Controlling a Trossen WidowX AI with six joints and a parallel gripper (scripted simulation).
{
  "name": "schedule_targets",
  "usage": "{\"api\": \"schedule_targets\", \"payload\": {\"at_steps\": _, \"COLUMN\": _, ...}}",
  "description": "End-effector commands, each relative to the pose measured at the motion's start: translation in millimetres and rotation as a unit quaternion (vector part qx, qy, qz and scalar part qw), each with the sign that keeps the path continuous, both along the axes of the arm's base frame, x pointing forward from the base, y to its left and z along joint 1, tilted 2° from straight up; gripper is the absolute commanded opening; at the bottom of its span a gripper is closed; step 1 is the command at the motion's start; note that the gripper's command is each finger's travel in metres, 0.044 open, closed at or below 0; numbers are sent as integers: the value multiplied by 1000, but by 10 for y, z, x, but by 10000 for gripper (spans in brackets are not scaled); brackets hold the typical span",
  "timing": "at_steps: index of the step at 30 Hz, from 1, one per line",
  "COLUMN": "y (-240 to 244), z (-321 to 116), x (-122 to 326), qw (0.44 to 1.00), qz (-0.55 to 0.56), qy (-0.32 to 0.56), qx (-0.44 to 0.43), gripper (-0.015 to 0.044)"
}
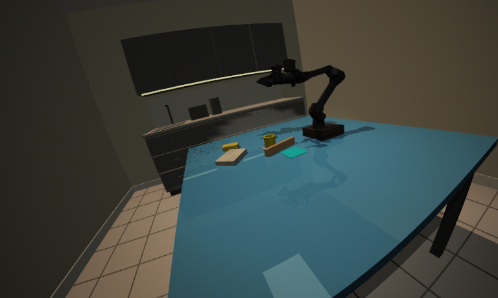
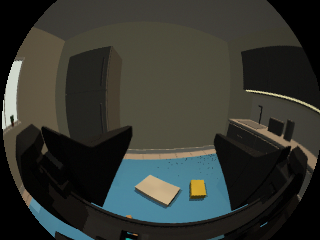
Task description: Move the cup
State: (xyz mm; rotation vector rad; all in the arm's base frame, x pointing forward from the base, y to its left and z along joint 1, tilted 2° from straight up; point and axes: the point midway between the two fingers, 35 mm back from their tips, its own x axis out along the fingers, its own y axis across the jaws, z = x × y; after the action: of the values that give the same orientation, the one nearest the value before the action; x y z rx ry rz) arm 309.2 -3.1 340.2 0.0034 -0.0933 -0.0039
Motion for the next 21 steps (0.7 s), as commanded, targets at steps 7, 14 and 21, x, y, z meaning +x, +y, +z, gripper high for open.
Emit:
{"api": "schedule_targets", "payload": {"at_steps": 7, "y": -83, "z": -892, "x": 426, "qw": 954, "qz": 14, "qy": 236, "qx": -183, "gripper": 216}}
{"api": "schedule_targets", "payload": {"at_steps": 14, "y": -177, "z": -1998, "x": 391, "qw": 778, "qz": 158, "qy": 487, "qx": -365, "gripper": 167}}
{"api": "schedule_targets", "payload": {"at_steps": 21, "y": -176, "z": -2655, "x": -44, "qw": 547, "qz": 379, "qy": 605, "qx": -437, "gripper": 167}}
